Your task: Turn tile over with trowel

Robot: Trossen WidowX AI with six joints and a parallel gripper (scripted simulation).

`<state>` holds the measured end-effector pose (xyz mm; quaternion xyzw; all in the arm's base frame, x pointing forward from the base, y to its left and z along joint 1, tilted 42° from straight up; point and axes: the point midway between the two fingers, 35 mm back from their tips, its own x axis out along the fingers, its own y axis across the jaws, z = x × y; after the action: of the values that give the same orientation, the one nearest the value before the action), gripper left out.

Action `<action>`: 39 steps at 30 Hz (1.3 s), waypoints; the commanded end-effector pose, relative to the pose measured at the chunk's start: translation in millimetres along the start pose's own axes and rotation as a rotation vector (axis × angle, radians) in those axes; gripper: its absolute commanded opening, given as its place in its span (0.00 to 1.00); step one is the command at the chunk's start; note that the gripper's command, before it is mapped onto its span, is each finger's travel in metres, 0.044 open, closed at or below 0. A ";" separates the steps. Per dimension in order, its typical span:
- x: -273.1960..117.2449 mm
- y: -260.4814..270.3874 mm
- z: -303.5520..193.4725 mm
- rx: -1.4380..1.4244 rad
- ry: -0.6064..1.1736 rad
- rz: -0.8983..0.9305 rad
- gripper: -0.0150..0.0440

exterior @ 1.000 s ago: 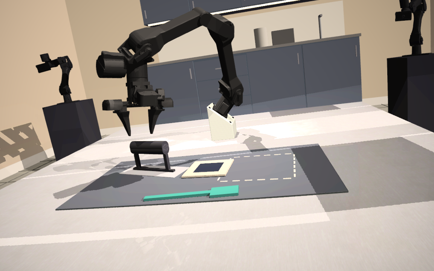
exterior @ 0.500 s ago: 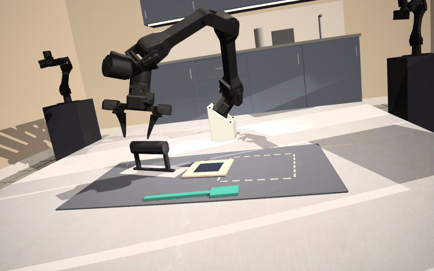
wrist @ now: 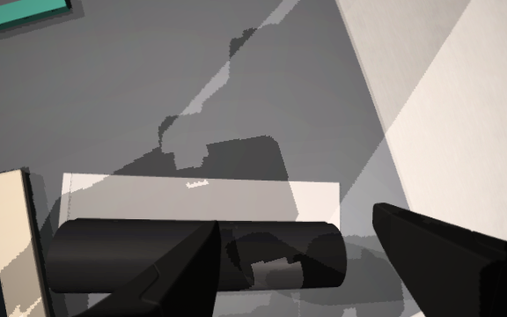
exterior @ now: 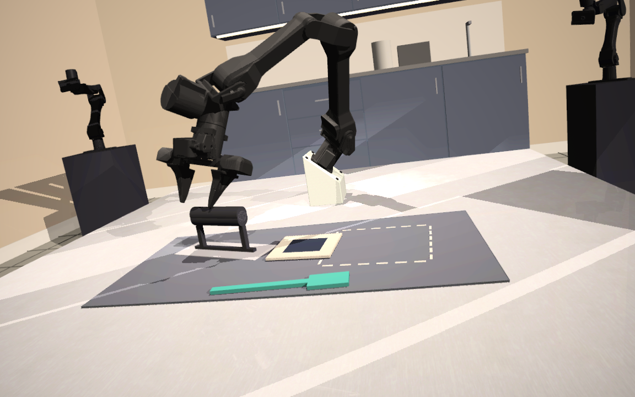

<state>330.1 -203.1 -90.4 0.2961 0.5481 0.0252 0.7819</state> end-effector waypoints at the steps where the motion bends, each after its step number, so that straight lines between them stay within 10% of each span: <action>1: 0.3 0.7 -1.7 0.126 -0.037 -0.002 0.76; 39: 2.0 33.3 -33.2 1.246 -0.285 0.172 0.76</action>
<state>312.1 -164.3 -85.4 0.7082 0.3490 -0.2679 0.5522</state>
